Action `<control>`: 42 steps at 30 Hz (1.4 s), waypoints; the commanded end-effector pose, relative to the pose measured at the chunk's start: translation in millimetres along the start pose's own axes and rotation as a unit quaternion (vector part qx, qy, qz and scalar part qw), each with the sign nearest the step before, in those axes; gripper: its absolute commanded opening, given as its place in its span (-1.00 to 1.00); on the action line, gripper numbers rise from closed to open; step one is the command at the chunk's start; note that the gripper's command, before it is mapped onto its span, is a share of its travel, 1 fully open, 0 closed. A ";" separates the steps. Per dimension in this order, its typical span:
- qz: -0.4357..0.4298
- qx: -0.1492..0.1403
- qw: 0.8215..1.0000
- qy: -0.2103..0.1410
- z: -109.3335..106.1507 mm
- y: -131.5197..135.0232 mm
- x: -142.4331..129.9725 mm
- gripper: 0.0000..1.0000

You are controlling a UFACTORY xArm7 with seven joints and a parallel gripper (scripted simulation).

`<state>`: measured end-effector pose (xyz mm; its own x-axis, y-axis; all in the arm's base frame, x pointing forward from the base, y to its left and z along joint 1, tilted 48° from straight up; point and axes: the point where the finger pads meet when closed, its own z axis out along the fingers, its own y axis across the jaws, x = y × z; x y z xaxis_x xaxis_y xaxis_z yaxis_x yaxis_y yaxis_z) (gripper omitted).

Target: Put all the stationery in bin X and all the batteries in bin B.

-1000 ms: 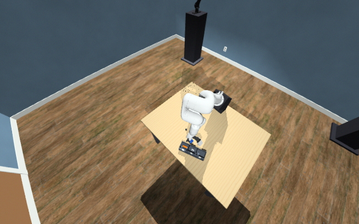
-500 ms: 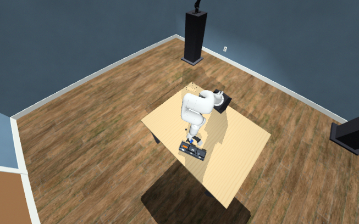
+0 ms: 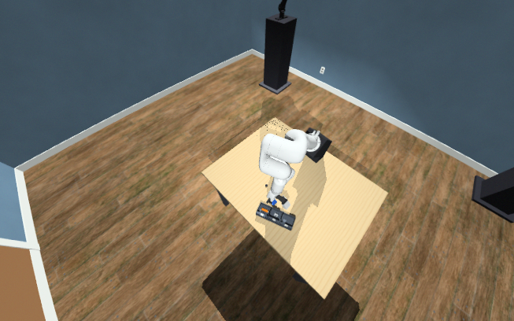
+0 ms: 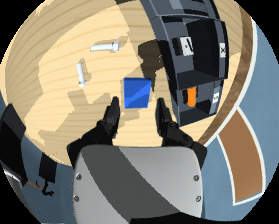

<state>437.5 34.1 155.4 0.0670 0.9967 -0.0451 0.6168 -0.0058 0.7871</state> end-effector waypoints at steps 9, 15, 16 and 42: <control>0.075 0.023 0.997 0.004 -39.5 21.6 20.1 0.12; 0.078 0.010 0.997 0.000 -39.8 21.9 20.2 0.12; 0.078 0.009 0.997 0.000 -39.8 21.9 20.2 0.12; 0.078 0.003 0.997 -0.002 -39.9 22.0 20.3 0.12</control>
<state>437.5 34.1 155.4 0.0670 0.9967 -0.0451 0.6168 -0.0058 0.7871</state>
